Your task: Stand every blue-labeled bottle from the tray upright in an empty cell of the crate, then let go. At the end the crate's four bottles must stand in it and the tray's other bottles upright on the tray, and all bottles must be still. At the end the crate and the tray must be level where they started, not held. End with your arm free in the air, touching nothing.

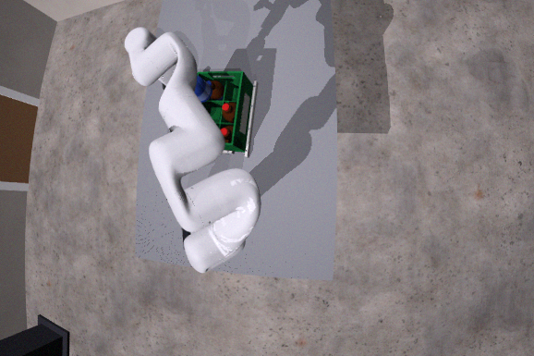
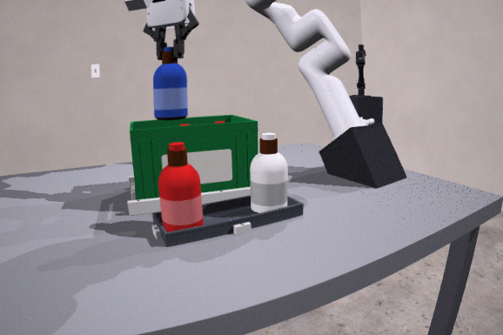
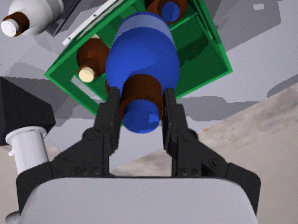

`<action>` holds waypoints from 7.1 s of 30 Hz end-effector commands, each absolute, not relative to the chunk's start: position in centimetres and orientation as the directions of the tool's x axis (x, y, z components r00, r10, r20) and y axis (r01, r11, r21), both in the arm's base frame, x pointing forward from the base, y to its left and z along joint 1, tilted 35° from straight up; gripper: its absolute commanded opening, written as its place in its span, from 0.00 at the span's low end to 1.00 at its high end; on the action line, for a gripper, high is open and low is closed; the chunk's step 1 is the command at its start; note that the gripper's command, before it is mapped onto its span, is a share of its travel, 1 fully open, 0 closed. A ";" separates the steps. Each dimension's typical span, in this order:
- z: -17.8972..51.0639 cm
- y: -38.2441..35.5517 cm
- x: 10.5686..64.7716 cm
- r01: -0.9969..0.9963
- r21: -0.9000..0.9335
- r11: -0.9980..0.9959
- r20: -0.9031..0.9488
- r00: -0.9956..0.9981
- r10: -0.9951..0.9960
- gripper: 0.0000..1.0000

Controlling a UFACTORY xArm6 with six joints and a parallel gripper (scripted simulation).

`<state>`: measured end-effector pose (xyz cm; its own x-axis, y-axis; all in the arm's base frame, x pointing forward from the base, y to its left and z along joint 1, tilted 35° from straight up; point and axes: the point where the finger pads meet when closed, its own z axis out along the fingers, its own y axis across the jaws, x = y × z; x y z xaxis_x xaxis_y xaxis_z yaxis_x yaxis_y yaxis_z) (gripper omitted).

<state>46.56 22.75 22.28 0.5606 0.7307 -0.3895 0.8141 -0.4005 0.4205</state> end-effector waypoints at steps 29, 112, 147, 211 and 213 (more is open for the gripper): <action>25.5 19.1 49.3 0.813 0.423 -0.401 -0.384 0.562 0.733 0.00; 27.8 16.3 51.3 0.813 0.423 -0.401 -0.384 0.562 0.733 0.00; 25.8 14.9 51.7 0.813 0.423 -0.401 -0.384 0.562 0.733 0.00; 23.7 13.5 52.1 0.813 0.423 -0.401 -0.384 0.562 0.733 0.00; 23.5 13.3 52.1 0.813 0.423 -0.401 -0.384 0.562 0.733 0.00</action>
